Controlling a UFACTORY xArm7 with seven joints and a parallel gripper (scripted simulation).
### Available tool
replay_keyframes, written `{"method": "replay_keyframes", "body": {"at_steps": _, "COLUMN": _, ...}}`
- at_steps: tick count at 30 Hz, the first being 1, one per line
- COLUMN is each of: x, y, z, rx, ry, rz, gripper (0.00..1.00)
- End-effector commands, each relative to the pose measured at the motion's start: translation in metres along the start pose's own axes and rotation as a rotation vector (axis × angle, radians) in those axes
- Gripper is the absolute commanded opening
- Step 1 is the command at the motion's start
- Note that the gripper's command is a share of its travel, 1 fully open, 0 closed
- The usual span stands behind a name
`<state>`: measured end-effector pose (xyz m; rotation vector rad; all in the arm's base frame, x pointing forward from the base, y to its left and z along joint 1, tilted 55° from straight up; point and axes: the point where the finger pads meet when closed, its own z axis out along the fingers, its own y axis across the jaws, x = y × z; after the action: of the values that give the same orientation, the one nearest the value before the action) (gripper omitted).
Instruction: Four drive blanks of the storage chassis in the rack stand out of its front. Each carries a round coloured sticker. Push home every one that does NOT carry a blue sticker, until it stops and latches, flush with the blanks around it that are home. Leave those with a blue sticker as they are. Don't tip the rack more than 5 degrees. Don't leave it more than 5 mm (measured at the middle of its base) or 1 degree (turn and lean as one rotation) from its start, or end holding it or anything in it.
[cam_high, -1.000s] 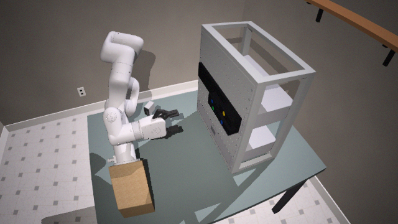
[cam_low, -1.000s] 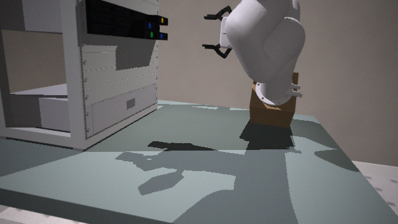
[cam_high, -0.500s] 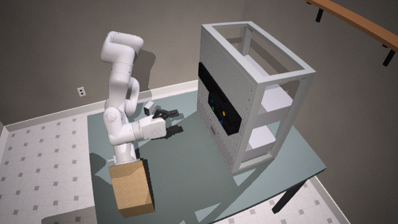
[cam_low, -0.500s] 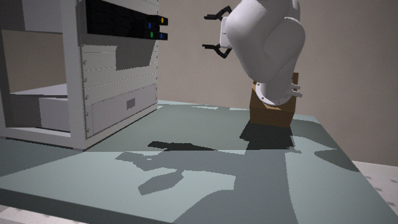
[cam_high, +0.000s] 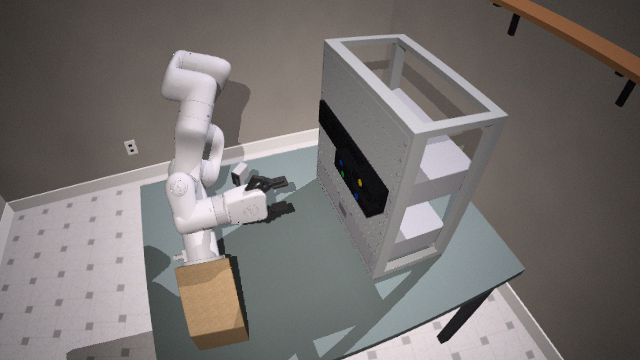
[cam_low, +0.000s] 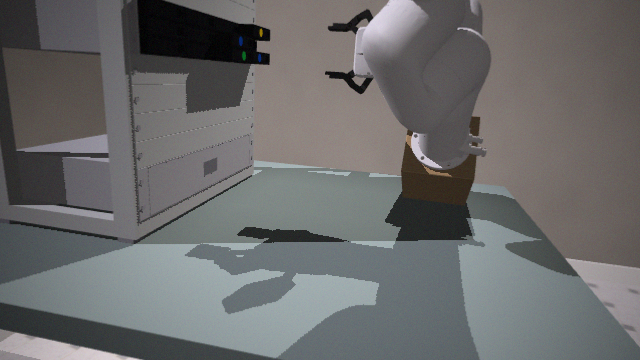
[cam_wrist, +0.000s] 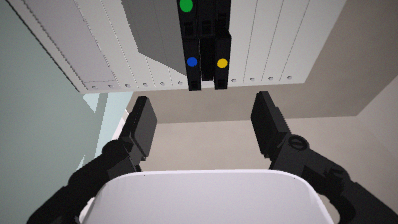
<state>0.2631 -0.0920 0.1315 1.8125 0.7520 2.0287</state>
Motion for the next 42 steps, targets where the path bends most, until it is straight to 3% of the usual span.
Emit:
{"method": "replay_keyframes", "body": {"at_steps": 1, "x": 0.032, "y": 0.001, "z": 0.054, "rx": 0.004, "ry": -0.008, "rz": -0.004, "gripper": 1.00}}
{"method": "replay_keyframes", "body": {"at_steps": 41, "x": 0.032, "y": 0.001, "z": 0.054, "rx": 0.004, "ry": -0.008, "rz": -0.004, "gripper": 1.00}}
{"method": "replay_keyframes", "body": {"at_steps": 42, "x": 0.000, "y": 0.001, "z": 0.000, "rx": -0.001, "ry": 0.000, "rz": -0.003, "gripper": 1.00}}
